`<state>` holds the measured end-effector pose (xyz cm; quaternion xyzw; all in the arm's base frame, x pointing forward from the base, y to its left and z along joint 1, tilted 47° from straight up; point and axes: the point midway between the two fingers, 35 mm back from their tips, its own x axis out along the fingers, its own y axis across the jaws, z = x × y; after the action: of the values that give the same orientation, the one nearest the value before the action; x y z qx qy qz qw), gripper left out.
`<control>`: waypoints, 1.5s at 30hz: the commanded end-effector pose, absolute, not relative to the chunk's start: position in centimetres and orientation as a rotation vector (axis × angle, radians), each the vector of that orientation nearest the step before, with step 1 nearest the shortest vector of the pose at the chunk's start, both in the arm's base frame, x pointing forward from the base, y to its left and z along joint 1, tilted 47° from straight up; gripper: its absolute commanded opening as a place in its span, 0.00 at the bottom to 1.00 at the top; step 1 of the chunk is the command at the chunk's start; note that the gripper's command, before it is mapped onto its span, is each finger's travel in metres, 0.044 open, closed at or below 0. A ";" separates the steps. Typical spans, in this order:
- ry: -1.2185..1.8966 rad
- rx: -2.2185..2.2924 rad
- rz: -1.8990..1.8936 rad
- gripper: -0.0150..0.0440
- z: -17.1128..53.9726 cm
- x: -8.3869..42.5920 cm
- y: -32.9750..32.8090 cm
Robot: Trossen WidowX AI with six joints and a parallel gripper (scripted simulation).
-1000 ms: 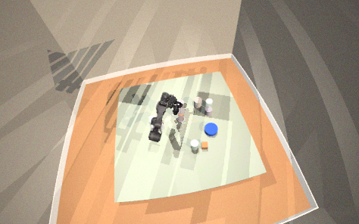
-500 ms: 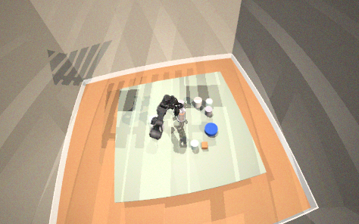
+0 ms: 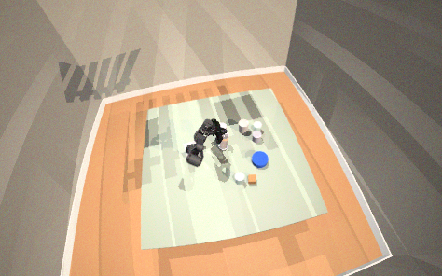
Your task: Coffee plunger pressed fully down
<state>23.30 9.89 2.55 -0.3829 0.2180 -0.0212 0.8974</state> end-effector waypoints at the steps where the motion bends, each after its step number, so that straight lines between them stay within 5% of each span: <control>1: 0.486 -0.841 -0.057 0.45 1.6 23.2 8.7; 45: 0.478 -0.827 -0.054 0.45 1.5 23.8 9.5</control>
<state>23.76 9.47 1.53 -0.3979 0.2300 -0.0258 0.8878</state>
